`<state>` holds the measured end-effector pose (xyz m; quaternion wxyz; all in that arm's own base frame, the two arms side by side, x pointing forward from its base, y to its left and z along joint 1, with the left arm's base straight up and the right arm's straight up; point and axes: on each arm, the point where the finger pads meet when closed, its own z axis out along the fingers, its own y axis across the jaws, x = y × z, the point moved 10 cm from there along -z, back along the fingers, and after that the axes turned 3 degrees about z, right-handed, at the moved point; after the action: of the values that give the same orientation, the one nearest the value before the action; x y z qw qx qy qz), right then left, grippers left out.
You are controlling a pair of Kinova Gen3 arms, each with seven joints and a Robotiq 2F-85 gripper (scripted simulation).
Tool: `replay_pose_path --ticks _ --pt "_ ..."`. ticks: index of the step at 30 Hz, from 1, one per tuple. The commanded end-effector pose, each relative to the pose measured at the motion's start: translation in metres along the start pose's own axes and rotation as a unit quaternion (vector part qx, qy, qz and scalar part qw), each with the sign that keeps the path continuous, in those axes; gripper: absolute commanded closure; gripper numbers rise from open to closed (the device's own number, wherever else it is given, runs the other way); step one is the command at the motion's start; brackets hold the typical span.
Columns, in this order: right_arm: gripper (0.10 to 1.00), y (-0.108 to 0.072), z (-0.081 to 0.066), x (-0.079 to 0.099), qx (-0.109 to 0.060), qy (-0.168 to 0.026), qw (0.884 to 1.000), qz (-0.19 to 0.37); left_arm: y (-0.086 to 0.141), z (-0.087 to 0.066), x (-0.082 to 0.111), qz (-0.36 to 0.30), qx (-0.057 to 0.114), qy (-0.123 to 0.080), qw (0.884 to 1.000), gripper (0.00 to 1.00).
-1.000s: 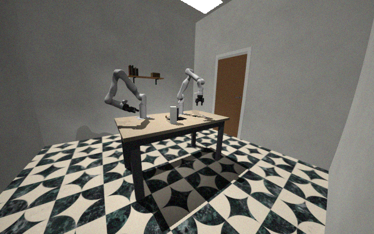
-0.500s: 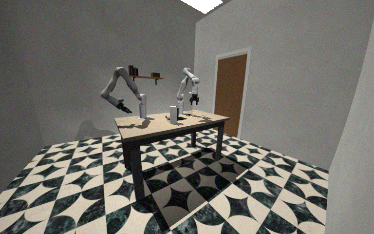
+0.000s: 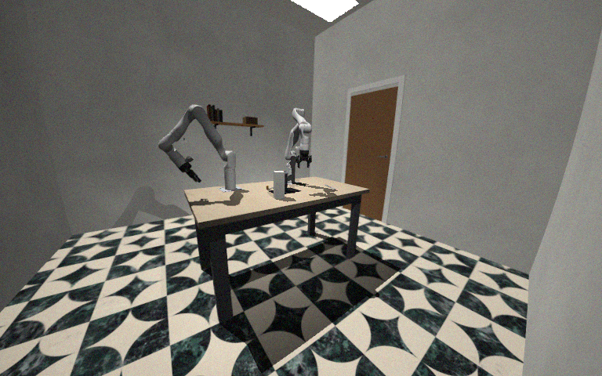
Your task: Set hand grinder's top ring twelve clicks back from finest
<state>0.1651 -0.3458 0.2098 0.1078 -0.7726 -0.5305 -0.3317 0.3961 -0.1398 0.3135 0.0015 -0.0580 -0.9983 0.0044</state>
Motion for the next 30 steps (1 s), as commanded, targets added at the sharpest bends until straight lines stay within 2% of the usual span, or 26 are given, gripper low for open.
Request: replay_pose_path --ticks 1,3,4,16,18,20,21,30 --pt "0.099 -0.007 -0.013 -0.007 0.006 -0.026 1.000 -0.014 -0.018 -0.002 0.008 0.004 0.000 -0.001 1.000 0.001" --pt "0.099 -0.007 -0.013 -0.007 0.006 -0.026 1.000 -0.014 -0.018 -0.002 0.008 0.004 0.000 -0.001 1.000 0.001" --pt "0.099 -0.013 -0.023 -0.013 0.012 -0.045 0.999 -0.023 -0.031 -0.003 0.015 0.008 0.000 -0.001 1.000 0.001" --pt "0.099 -0.041 -0.072 -0.035 0.043 -0.134 0.988 -0.061 -0.084 -0.008 0.051 0.023 -0.001 -0.001 1.000 0.001" --pt "0.099 -0.046 -0.080 -0.039 0.049 -0.148 0.986 -0.066 -0.093 -0.009 0.058 0.025 -0.002 -0.001 1.000 0.001" --pt "0.099 -0.046 -0.080 -0.039 0.049 -0.148 0.986 -0.066 -0.093 -0.009 0.058 0.025 -0.002 -0.001 1.000 0.001" --pt "0.099 -0.051 -0.089 -0.042 0.055 -0.163 0.982 -0.072 -0.100 -0.010 0.064 0.028 -0.002 -0.001 1.000 0.001" --pt "0.099 -0.073 -0.129 -0.053 0.084 -0.224 0.967 -0.093 -0.129 -0.012 0.094 0.038 -0.003 -0.002 0.999 0.001"
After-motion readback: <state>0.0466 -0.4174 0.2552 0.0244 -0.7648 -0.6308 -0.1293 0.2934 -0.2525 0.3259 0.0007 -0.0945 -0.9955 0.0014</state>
